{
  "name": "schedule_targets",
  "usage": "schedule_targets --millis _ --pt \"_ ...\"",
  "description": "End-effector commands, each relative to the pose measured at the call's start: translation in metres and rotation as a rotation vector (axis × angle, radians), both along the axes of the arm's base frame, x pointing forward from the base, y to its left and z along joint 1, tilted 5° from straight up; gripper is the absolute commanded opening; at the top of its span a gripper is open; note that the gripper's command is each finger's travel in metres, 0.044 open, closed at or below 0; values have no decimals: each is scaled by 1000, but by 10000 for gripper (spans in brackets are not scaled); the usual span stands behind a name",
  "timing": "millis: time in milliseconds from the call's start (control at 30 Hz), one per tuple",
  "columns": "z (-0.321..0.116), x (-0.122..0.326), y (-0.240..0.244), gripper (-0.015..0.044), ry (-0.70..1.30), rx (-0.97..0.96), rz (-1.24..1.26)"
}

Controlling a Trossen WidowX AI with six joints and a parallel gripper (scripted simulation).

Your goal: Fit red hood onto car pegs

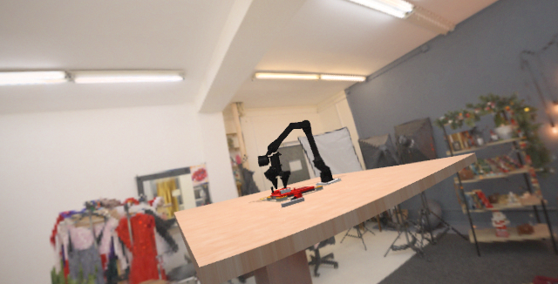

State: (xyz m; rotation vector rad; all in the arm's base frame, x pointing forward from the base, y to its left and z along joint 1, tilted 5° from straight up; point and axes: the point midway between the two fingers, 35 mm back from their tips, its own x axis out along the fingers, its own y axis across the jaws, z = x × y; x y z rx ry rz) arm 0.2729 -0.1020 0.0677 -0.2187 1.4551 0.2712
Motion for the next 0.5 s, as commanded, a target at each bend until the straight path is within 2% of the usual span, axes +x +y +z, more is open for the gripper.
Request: schedule_targets --millis 0,467 --pt "-4 -1 0 440 7 -1 -4" --pt "-10 -1 0 440 7 -1 -4"
